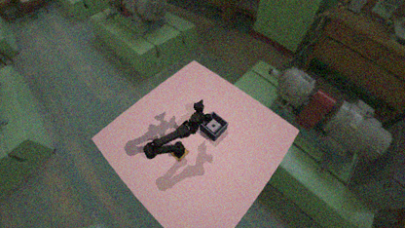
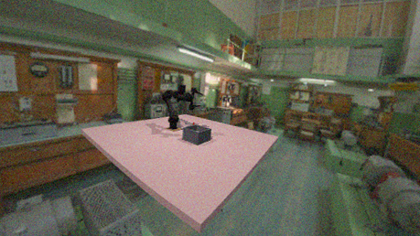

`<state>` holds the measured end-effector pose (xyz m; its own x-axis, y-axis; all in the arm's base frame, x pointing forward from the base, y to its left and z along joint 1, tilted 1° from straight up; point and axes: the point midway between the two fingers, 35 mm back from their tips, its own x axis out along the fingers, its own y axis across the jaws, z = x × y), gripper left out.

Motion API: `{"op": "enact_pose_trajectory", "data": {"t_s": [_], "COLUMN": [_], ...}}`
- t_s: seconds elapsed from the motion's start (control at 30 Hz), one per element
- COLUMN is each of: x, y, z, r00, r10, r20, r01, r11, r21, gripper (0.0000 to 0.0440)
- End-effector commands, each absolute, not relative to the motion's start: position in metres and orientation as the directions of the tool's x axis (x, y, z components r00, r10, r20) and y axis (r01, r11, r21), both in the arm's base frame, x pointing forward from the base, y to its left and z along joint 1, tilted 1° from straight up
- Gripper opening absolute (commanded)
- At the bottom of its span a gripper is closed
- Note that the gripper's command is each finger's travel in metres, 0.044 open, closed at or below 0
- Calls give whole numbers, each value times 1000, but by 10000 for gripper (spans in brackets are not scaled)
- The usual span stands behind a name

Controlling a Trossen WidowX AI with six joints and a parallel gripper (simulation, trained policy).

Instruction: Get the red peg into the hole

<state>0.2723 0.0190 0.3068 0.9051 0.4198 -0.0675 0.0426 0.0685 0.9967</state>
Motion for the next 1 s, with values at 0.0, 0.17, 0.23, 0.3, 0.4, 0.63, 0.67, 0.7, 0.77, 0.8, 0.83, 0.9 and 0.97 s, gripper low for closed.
{"op": "enact_pose_trajectory", "data": {"t_s": [0.0,0.17,0.23,0.3,0.4,0.63,0.67,0.7,0.77,0.8,0.83,0.9,0.97], "x": [270,265,261,257,251,234,231,228,222,219,215,209,202], "y": [37,61,70,77,84,94,95,96,97,98,98,99,100], "z": [312,303,295,285,267,225,220,214,203,197,192,181,170], "r00": [893,859,837,811,767,642,621,600,555,532,509,460,410], "r10": [435,456,460,460,452,405,396,386,364,352,340,313,283], "r20": [-115,-235,-297,-363,-456,-651,-677,-701,-748,-770,-791,-831,-867], "r01": [74,179,238,300,391,584,608,632,677,698,719,756,788], "r11": [110,162,185,206,235,293,301,309,324,331,339,353,368], "r21": [991,970,954,932,890,757,734,711,661,634,607,551,493], "gripper": [440,440,440,440,439,440,440,440,440,440,440,440,440]}}
